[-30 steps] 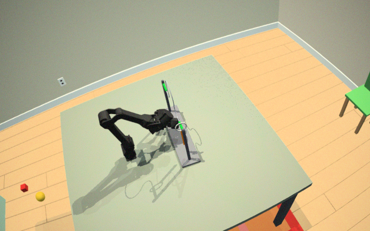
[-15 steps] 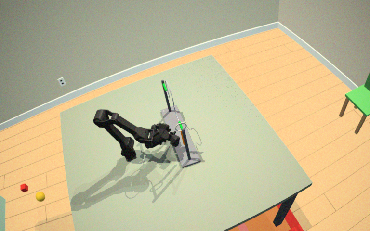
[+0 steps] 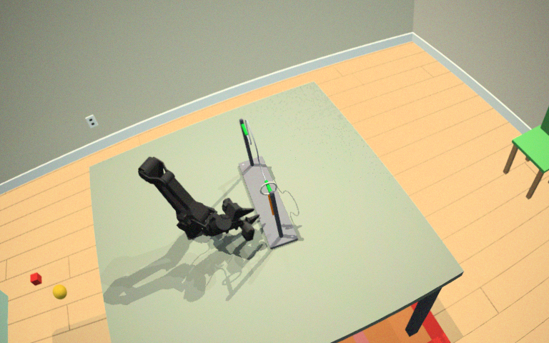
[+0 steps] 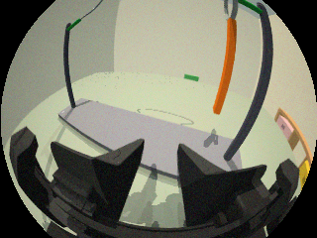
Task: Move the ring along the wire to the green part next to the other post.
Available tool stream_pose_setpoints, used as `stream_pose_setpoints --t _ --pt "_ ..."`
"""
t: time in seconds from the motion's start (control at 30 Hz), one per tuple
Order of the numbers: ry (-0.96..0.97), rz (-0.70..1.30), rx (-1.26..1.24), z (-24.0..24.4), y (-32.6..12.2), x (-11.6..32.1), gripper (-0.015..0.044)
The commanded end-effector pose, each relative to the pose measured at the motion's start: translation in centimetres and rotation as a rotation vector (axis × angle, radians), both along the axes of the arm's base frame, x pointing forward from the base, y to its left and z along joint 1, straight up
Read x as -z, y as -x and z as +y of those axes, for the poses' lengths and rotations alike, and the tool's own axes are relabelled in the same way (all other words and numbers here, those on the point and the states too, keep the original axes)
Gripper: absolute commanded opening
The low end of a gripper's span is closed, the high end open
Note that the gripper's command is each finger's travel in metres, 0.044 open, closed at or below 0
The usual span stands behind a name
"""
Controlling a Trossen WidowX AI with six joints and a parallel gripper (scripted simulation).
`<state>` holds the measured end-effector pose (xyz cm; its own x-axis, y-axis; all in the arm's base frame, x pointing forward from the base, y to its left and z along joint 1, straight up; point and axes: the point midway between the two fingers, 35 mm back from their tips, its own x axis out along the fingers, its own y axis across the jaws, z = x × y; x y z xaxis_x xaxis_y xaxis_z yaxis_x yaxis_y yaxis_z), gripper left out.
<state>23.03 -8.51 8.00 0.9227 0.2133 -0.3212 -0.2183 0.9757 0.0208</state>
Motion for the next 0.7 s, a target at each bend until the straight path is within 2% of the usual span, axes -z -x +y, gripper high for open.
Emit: stream_pose_setpoints --t 0.0,0.27,0.47,0.67 --pt "-0.005 -0.048 0.104 -1.7 1.7 0.0 0.0160" --pt "-0.002 -0.105 0.248 -3.5 4.2 0.1 0.0160" --pt "0.001 -0.115 0.258 -4.0 4.3 0.1 0.0160" --pt "0.018 -0.112 0.266 -4.4 2.5 -1.1 0.0160"
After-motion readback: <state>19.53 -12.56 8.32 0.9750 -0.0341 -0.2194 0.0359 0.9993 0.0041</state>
